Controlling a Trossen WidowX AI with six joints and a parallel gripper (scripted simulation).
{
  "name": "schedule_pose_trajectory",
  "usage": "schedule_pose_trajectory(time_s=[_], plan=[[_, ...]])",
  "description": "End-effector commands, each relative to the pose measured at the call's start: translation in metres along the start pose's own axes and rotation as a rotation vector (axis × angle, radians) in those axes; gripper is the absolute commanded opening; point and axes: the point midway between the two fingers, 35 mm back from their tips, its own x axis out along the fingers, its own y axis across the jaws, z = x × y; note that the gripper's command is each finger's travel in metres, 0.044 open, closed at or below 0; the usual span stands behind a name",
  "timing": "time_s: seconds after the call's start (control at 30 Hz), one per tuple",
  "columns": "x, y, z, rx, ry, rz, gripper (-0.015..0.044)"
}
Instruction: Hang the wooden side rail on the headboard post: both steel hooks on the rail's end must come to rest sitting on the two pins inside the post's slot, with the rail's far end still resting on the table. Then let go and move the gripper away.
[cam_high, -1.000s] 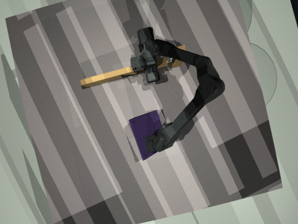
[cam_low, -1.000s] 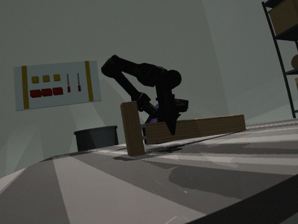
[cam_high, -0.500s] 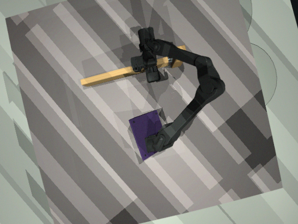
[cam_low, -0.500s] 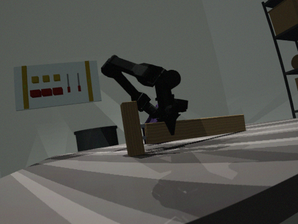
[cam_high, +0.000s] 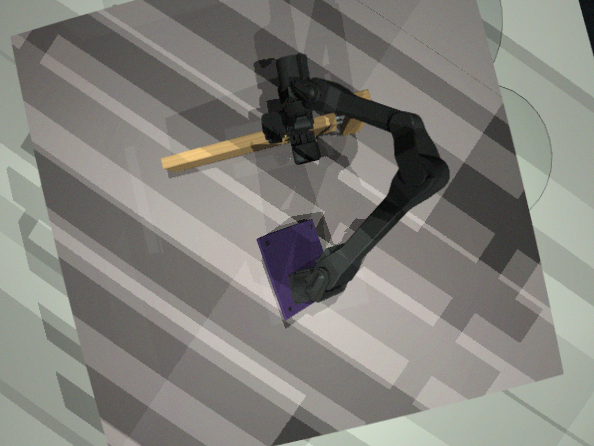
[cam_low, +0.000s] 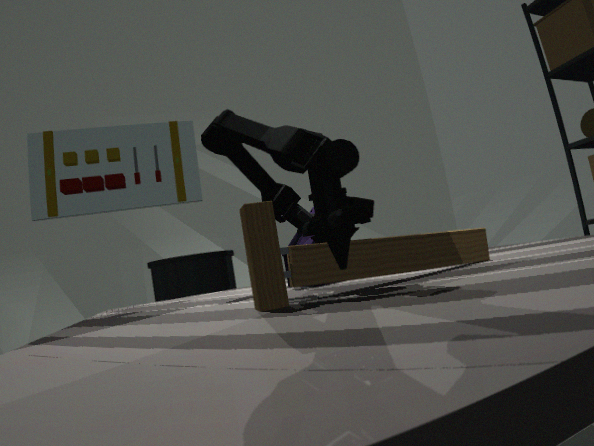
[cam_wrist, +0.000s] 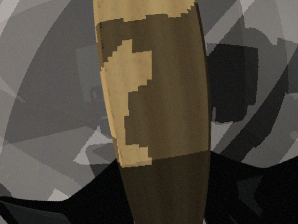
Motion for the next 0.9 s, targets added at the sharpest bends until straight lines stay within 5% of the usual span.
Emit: schedule_pose_trajectory(time_s=[0.0,0.87], plan=[[-0.0036,-0.0017,-0.0003,-0.002,0.000,-0.010,0.0000],[-0.0037,-0.0023,-0.0031,-0.002,0.000,-0.010,0.0000]])
